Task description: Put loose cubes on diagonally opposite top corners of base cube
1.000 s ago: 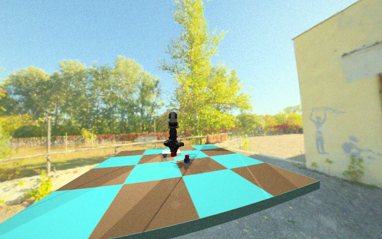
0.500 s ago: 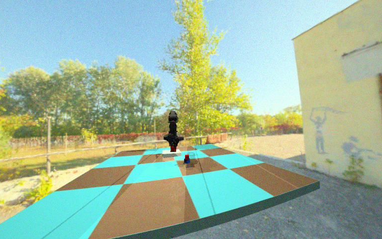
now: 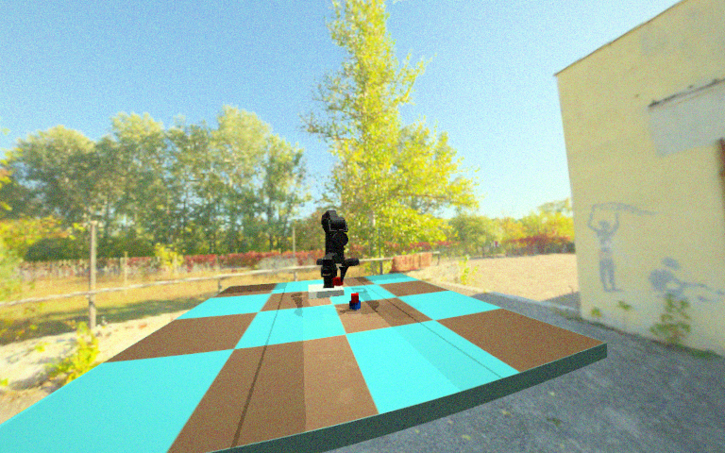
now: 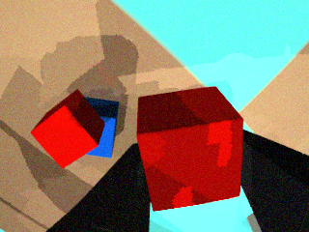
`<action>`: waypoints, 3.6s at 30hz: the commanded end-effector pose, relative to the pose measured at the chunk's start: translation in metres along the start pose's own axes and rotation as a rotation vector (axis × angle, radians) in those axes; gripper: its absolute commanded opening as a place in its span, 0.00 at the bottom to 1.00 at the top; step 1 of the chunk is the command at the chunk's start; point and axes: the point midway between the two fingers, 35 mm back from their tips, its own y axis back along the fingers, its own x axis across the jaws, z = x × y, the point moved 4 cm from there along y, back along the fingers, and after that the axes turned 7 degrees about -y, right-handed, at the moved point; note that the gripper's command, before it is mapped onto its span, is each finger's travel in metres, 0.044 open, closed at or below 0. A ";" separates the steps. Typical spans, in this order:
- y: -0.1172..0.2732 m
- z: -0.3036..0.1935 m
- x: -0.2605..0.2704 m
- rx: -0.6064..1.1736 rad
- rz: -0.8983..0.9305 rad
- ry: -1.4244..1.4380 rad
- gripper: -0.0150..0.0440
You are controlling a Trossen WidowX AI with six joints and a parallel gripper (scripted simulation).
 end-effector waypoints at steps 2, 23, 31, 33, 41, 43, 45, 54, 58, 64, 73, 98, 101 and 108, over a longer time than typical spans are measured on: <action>0.000 -0.010 0.011 -0.004 0.005 0.102 0.43; -0.006 -0.057 0.047 -0.001 0.009 0.492 0.43; -0.023 -0.057 0.046 0.013 0.014 0.466 0.43; -0.029 -0.056 0.046 0.018 0.015 0.456 0.43; -0.037 -0.056 0.045 0.024 0.017 0.445 0.43; -0.037 -0.056 0.045 0.024 0.017 0.445 0.43; -0.037 -0.056 0.045 0.024 0.017 0.445 0.43; -0.048 -0.057 0.046 0.014 0.014 0.462 0.43; -0.057 -0.057 0.047 0.007 0.012 0.475 0.43; -0.066 -0.058 0.047 -0.001 0.009 0.490 0.43; -0.066 -0.058 0.047 -0.001 0.009 0.490 0.43; -0.066 -0.058 0.047 0.000 0.009 0.488 0.60; -0.058 -0.058 0.047 0.002 0.010 0.483 0.60; -0.050 -0.058 0.047 0.002 0.010 0.483 0.60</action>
